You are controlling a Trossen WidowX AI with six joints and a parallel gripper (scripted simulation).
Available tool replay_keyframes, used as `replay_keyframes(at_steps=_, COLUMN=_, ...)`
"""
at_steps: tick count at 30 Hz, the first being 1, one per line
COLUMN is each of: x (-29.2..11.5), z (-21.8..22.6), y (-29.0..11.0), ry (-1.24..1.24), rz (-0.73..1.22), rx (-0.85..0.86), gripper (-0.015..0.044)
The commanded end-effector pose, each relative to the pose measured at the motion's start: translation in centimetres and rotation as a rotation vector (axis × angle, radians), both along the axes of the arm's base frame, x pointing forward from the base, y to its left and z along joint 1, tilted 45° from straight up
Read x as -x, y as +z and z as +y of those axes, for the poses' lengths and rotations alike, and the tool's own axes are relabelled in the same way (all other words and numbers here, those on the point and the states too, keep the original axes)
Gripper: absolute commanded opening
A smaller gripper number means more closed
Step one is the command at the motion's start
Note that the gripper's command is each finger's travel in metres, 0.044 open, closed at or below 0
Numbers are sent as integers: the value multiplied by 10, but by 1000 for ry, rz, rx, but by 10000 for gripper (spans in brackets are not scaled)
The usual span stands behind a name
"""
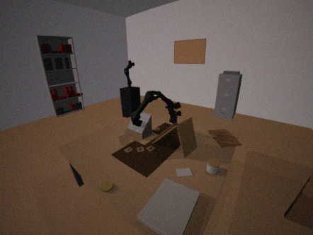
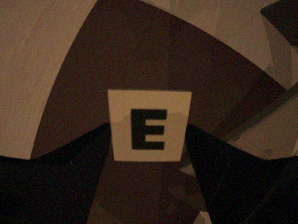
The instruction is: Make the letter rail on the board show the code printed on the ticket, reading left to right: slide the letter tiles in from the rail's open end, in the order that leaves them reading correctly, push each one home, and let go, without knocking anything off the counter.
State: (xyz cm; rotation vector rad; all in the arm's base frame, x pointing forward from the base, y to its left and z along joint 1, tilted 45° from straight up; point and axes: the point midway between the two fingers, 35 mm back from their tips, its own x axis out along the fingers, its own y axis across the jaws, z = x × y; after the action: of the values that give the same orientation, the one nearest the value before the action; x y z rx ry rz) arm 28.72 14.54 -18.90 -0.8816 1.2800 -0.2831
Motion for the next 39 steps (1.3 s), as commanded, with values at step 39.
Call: replay_keyframes(at_steps=39, x=-118, z=46, y=65, ry=-58, rz=-629, rx=-66, gripper=0)
